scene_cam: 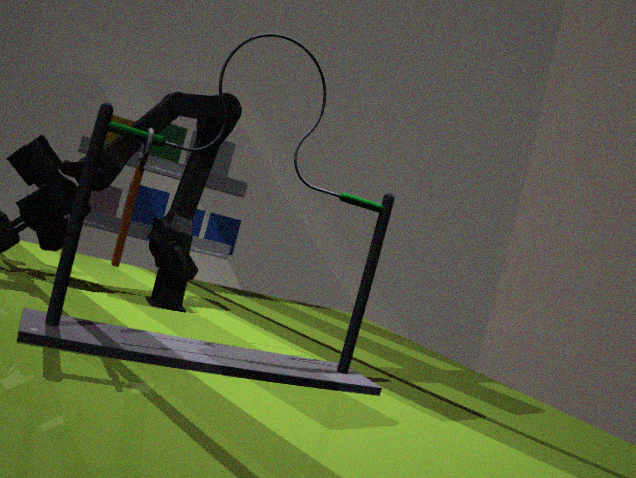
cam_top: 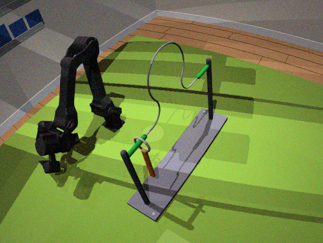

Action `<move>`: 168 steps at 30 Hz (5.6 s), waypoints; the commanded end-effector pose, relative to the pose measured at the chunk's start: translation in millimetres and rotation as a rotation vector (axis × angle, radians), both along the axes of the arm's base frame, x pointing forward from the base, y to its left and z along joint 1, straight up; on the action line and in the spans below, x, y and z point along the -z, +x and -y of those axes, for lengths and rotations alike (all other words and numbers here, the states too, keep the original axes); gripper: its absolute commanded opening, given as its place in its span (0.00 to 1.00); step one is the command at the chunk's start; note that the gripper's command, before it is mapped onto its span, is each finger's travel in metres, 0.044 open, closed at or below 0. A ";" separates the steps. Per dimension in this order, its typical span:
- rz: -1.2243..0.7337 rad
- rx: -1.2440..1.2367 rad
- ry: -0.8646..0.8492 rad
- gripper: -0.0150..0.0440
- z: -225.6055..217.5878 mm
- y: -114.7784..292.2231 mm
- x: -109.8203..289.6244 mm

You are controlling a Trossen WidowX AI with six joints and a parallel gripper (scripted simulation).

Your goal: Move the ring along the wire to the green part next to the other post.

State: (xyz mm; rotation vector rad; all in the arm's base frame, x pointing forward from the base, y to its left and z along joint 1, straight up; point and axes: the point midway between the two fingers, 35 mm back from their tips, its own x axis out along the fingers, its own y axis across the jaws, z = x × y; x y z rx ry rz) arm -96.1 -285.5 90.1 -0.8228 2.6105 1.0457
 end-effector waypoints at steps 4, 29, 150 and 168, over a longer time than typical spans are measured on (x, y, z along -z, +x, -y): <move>0.119 -0.025 -0.122 0.75 12.6 13.2 4.9; 2.068 -0.040 -0.630 0.53 67.9 256.2 -14.4; 2.547 1.028 0.792 0.53 -142.5 433.4 -34.9; 2.545 1.022 0.793 0.00 -143.1 433.0 -34.6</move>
